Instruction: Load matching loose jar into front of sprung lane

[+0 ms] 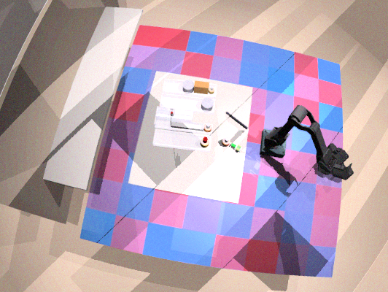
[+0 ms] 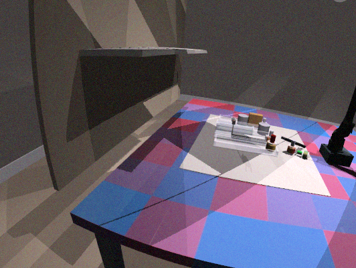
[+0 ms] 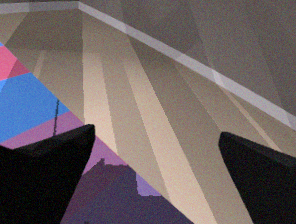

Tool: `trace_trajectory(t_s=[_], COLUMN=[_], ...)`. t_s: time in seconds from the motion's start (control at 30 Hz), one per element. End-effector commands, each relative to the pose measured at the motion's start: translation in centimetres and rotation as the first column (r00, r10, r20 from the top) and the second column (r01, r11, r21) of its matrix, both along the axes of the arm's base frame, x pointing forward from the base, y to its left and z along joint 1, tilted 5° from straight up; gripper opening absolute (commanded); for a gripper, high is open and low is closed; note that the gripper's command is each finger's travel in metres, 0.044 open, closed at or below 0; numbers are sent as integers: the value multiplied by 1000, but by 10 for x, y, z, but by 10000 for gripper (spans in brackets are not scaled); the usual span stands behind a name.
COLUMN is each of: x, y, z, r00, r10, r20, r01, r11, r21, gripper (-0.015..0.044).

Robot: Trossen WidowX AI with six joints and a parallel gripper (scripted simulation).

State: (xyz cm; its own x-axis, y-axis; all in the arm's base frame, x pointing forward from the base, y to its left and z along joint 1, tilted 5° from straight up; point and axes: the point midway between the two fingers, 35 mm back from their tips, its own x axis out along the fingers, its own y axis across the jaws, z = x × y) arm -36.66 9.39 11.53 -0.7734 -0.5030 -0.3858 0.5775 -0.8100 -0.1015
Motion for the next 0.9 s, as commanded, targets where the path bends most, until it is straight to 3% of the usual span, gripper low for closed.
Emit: trace_trajectory(t_s=[0.0, 0.17, 0.37, 0.63, 0.87], x=[1, 33, 101, 222, 342], y=[3, 77, 159, 225, 235], z=[0, -5, -10, -17, -21], r00=[1000, 949, 741, 300, -133], r10=[-11, -289, -607, -824, -770], r20=[5, 125, 286, 481, 624], r01=[11, 296, 645, 946, 988], r11=[1000, 955, 762, 322, -156], r21=[-2, -34, -56, -39, 17], gripper=[426, 440, 440, 440, 440])
